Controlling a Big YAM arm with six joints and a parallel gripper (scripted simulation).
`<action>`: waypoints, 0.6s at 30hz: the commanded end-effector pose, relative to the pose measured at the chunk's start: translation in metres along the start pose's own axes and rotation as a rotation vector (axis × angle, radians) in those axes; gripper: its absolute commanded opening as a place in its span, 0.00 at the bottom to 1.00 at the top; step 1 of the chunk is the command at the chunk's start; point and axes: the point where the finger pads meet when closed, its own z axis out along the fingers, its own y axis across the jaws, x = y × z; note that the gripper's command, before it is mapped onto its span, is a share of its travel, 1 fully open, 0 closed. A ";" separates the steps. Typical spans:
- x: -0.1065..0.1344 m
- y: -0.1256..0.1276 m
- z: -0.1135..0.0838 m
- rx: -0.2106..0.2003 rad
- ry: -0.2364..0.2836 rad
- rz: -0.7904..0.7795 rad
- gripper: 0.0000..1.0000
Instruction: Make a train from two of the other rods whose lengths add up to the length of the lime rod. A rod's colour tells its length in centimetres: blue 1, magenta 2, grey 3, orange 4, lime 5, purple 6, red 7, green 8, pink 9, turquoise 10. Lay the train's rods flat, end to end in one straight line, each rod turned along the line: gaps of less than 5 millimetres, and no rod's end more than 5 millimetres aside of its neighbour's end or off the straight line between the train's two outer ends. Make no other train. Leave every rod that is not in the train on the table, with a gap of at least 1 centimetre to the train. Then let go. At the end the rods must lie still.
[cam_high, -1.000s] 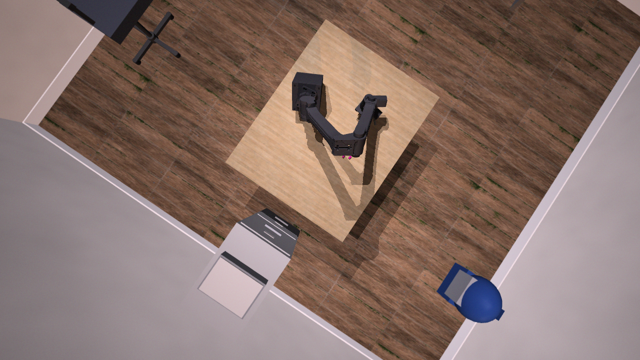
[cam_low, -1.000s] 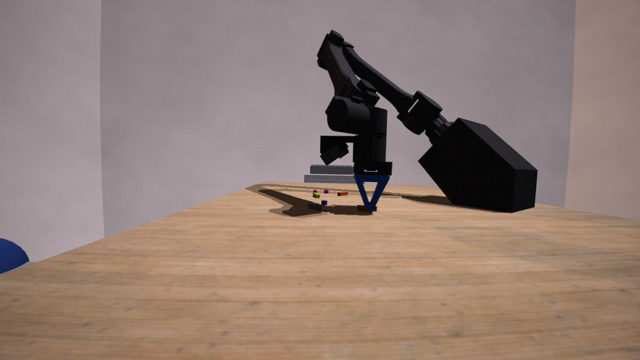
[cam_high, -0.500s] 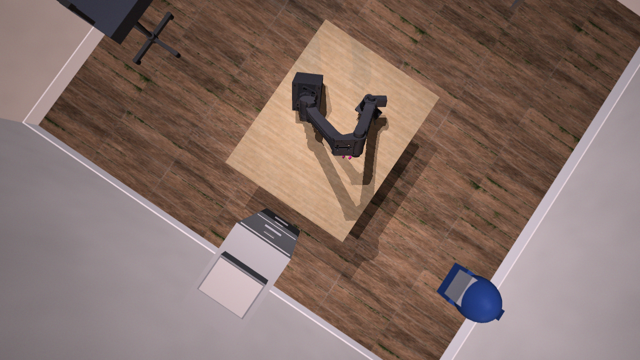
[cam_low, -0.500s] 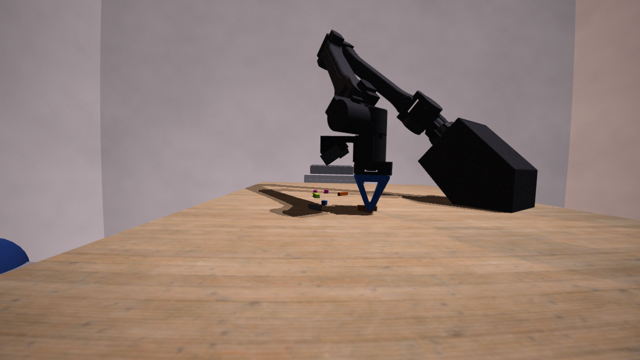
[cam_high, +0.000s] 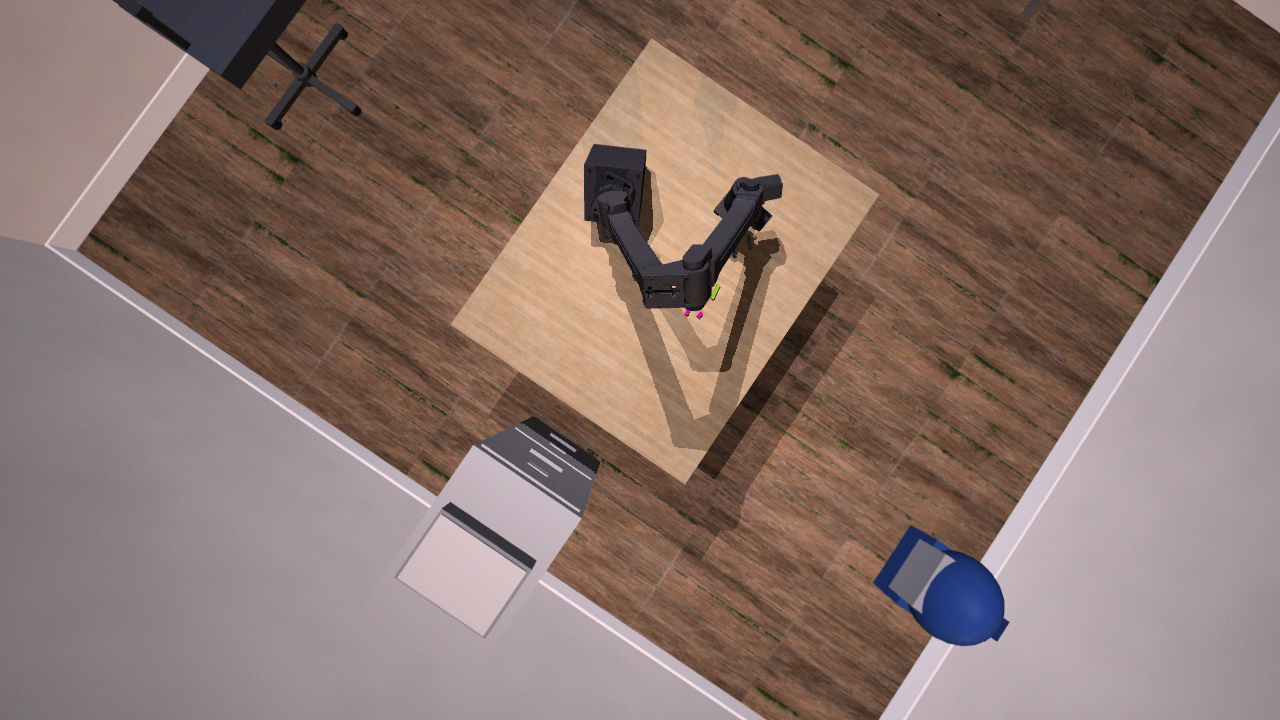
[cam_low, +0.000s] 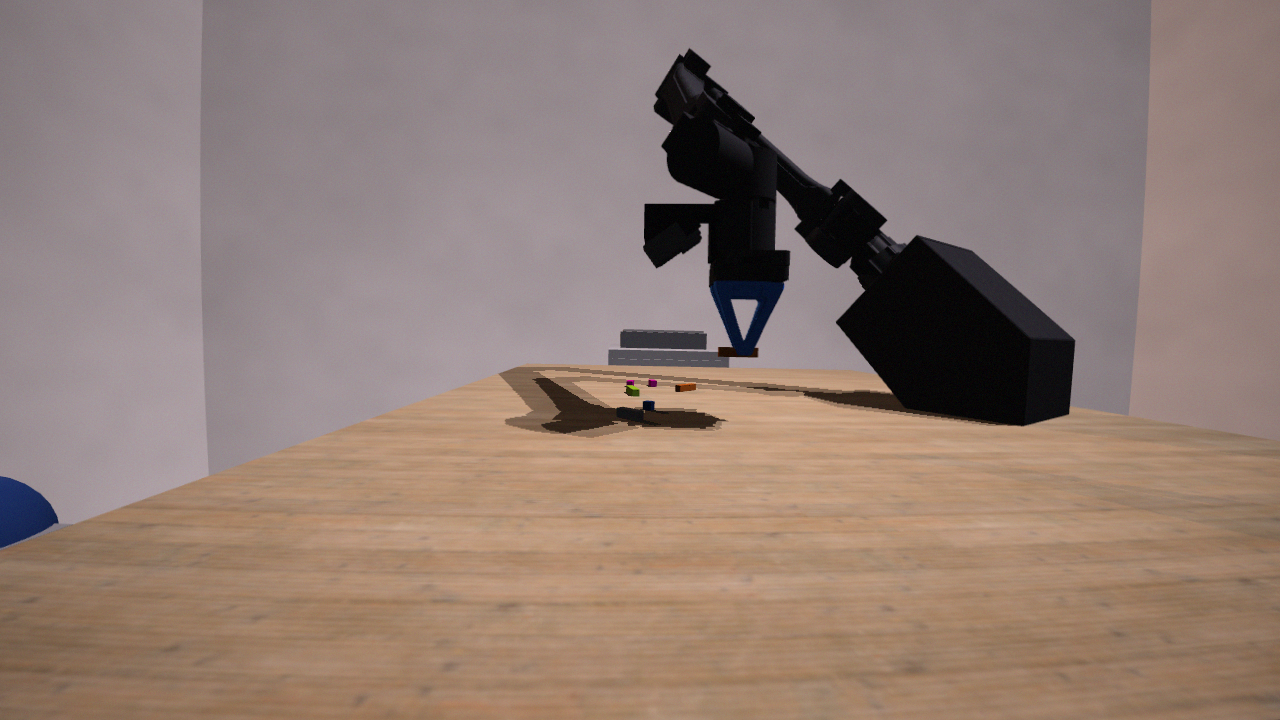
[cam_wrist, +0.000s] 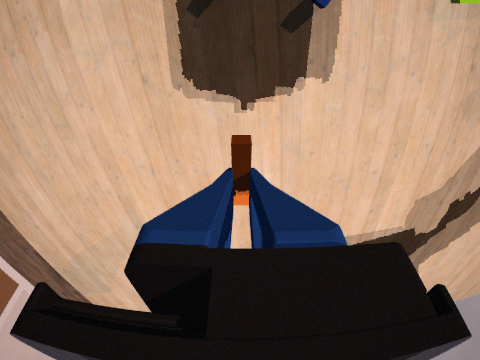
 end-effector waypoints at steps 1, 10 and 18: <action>-0.019 0.015 -0.040 -0.033 -0.039 0.059 0.04; -0.001 -0.002 -0.028 0.021 0.008 0.040 0.04; -0.050 -0.004 -0.044 -0.020 -0.022 0.186 0.04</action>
